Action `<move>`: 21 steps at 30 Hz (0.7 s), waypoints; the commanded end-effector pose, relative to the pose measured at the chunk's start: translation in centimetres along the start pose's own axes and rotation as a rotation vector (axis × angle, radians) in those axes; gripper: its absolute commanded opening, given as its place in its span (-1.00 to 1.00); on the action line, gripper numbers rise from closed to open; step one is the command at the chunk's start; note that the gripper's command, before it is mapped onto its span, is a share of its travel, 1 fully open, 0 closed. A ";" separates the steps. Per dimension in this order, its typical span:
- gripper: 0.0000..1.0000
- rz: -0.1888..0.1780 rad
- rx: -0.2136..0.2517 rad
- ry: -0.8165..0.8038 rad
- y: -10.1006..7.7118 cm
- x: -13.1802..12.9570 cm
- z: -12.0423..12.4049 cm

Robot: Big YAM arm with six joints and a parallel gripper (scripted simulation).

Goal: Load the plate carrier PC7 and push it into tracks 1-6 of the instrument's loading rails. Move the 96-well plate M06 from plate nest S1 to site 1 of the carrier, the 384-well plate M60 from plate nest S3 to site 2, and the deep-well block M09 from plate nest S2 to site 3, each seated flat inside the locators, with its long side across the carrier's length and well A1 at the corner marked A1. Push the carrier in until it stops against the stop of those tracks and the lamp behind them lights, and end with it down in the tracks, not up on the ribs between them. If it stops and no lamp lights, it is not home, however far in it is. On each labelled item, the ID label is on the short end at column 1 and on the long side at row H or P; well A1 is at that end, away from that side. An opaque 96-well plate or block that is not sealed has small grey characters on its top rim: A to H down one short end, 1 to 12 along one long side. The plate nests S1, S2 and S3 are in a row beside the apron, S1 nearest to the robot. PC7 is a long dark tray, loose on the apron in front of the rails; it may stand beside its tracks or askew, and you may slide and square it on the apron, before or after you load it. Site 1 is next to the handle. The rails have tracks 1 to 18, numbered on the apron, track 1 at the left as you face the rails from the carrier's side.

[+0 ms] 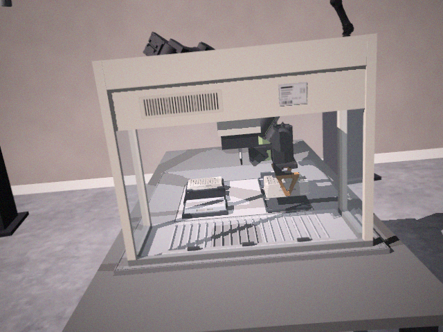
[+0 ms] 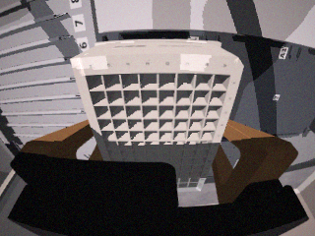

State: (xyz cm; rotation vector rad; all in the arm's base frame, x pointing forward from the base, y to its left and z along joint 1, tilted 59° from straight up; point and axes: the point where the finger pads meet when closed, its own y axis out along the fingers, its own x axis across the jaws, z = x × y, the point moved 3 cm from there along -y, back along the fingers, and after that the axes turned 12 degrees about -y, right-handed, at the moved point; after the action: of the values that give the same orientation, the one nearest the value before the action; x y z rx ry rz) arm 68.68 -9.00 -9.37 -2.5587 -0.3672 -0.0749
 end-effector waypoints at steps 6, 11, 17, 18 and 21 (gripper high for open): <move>-1.00 -0.032 -0.005 -0.009 0.5 1.6 0.1; -1.00 -0.015 -0.007 0.000 2.9 1.0 -0.6; -1.00 -0.062 -0.004 -0.018 -0.5 2.6 0.2; -1.00 -0.062 -0.004 -0.018 -0.5 2.6 0.2; -1.00 -0.061 -0.004 -0.019 -0.4 2.5 0.3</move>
State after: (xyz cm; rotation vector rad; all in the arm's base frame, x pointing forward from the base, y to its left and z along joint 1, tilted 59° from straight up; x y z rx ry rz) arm 69.73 -11.10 -10.50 -2.5613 -0.3777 -0.0703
